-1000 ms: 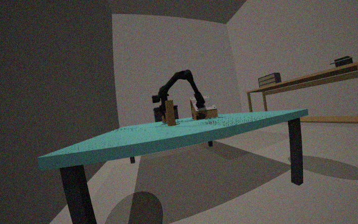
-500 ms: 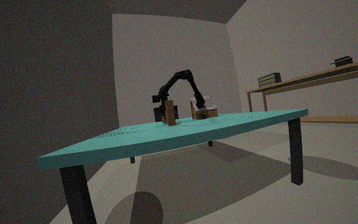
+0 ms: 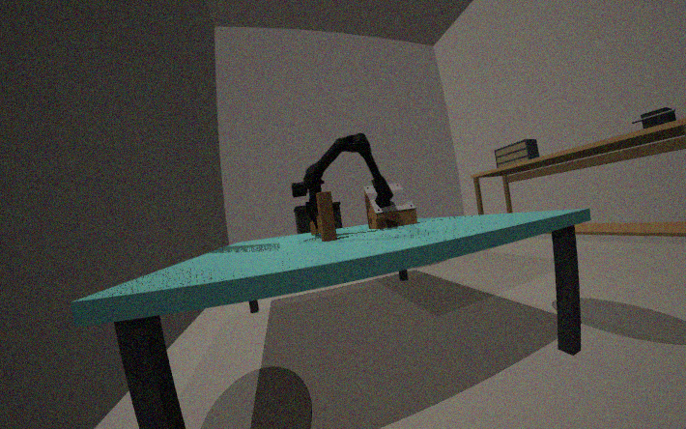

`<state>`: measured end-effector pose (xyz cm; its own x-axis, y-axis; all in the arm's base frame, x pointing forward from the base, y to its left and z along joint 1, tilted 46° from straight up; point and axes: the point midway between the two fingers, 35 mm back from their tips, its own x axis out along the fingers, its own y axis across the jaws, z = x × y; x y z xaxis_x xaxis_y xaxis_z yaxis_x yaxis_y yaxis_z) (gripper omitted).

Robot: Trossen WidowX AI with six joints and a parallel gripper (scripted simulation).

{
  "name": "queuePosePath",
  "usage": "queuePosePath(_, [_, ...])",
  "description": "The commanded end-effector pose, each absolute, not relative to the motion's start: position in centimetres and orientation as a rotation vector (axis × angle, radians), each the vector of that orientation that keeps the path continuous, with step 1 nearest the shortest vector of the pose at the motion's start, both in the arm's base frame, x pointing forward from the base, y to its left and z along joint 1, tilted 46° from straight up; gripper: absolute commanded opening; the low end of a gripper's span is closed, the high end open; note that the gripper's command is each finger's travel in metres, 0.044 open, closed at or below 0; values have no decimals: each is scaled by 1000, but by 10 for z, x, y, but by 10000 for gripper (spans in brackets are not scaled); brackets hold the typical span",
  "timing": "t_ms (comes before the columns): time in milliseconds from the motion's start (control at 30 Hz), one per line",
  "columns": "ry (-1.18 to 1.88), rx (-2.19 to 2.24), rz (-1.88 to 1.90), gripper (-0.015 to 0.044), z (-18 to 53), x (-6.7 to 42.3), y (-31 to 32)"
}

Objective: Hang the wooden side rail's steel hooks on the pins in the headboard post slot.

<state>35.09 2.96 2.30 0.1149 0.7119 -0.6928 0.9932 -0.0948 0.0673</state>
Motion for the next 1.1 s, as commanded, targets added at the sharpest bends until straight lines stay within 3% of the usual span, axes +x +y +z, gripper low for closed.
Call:
queuePosePath(0, [1634,1872,-690,0,26,352,26])
queuePosePath(1067, [1634,1872,-690,0,29,352,28])
